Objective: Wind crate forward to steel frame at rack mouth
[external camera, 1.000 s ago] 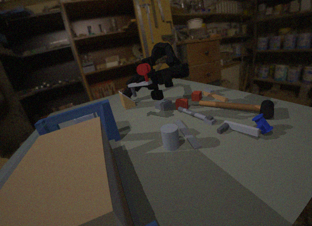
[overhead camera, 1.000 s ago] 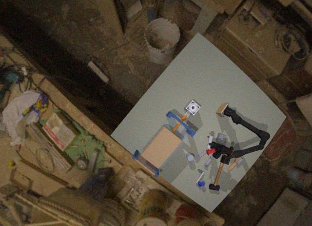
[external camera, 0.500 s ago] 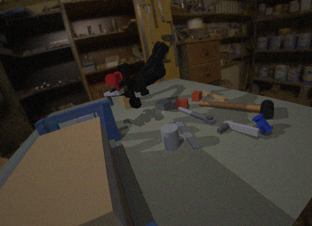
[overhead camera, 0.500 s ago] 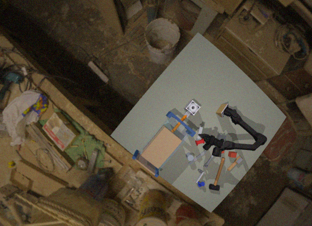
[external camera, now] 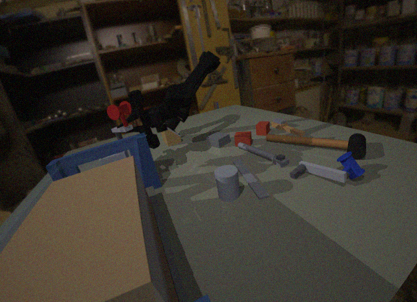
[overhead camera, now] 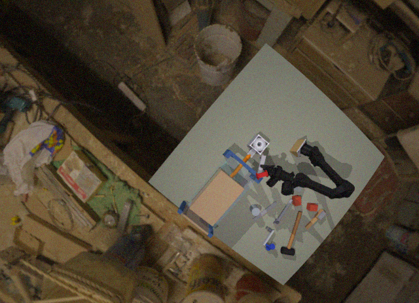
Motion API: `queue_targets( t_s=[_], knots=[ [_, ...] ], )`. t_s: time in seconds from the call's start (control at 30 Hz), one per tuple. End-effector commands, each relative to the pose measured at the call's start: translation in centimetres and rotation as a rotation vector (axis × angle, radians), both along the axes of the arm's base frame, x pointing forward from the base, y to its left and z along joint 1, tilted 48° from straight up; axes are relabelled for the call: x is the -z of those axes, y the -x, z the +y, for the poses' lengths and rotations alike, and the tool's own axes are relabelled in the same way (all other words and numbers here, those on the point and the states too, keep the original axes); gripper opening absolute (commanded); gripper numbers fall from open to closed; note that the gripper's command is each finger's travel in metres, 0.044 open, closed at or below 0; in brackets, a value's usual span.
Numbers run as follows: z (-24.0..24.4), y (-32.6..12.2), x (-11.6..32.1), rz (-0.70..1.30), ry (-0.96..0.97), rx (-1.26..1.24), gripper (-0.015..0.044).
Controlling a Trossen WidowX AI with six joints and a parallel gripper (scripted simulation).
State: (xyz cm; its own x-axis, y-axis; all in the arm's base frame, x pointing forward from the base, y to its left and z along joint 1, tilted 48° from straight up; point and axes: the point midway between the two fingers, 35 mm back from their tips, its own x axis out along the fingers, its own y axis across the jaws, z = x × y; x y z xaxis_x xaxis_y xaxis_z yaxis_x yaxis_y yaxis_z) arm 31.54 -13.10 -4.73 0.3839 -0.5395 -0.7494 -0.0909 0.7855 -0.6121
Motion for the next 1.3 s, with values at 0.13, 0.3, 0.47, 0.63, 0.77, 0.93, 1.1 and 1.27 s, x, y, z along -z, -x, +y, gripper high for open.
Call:
queue_targets(
  t_s=[0.13,0.3,0.47,0.63,0.77,0.93,1.1,1.27],
  knots=[
    [-3.2,3.0,2.0,-0.001,0.033,0.004,0.0],
    [-4.7,5.0,2.8,-0.003,0.057,0.003,0.0],
    [-4.7,5.2,3.2,0.003,0.064,-0.004,0.0],
    [-4.2,5.3,4.2,0.043,0.09,-0.053,0.0],
    [-4.0,5.4,4.4,0.045,0.091,-0.055,0.0],
    [-3.5,5.5,4.9,0.045,0.091,-0.055,0.0],
    [-3.1,5.6,5.2,0.045,0.091,-0.055,0.0],
    [-2.7,5.7,5.6,0.045,0.09,-0.055,0.0]
  ],
)
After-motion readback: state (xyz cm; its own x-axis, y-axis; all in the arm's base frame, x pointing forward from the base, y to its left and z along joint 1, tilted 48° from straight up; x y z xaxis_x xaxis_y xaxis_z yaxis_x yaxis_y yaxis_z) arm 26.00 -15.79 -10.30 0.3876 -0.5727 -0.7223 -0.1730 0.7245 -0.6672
